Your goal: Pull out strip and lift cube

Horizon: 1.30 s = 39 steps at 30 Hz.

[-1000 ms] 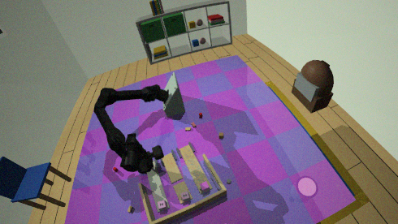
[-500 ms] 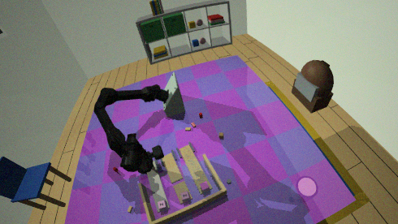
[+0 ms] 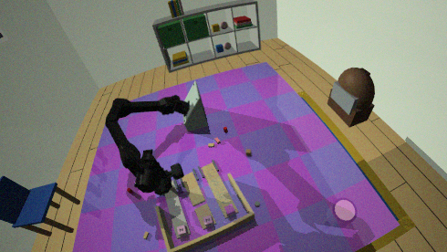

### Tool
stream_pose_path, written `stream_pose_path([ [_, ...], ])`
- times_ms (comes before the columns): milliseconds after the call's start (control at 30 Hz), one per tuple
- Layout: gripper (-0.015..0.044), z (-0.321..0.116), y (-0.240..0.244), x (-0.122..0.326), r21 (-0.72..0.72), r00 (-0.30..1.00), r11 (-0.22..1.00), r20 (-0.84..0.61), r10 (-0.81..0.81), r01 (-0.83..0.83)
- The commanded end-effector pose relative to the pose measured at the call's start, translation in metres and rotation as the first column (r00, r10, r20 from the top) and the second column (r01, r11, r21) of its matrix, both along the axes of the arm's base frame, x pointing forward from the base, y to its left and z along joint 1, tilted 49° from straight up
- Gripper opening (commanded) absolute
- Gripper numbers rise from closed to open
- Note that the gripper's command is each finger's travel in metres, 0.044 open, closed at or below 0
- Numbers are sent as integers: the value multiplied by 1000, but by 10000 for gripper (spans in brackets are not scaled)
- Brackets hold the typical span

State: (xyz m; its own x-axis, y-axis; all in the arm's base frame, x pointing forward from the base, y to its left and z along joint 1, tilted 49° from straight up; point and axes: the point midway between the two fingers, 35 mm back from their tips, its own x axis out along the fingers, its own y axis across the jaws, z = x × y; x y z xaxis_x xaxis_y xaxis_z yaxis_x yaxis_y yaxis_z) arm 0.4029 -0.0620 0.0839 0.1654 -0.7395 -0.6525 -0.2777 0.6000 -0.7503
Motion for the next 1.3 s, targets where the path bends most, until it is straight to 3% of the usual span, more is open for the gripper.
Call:
stream_pose_path([
  [0,0,-2,-5,-7,-2,1000,1000,-12,-5,5],
  [1267,0,5,-25,-62,-3,1000,1000,-14,-5,5],
])
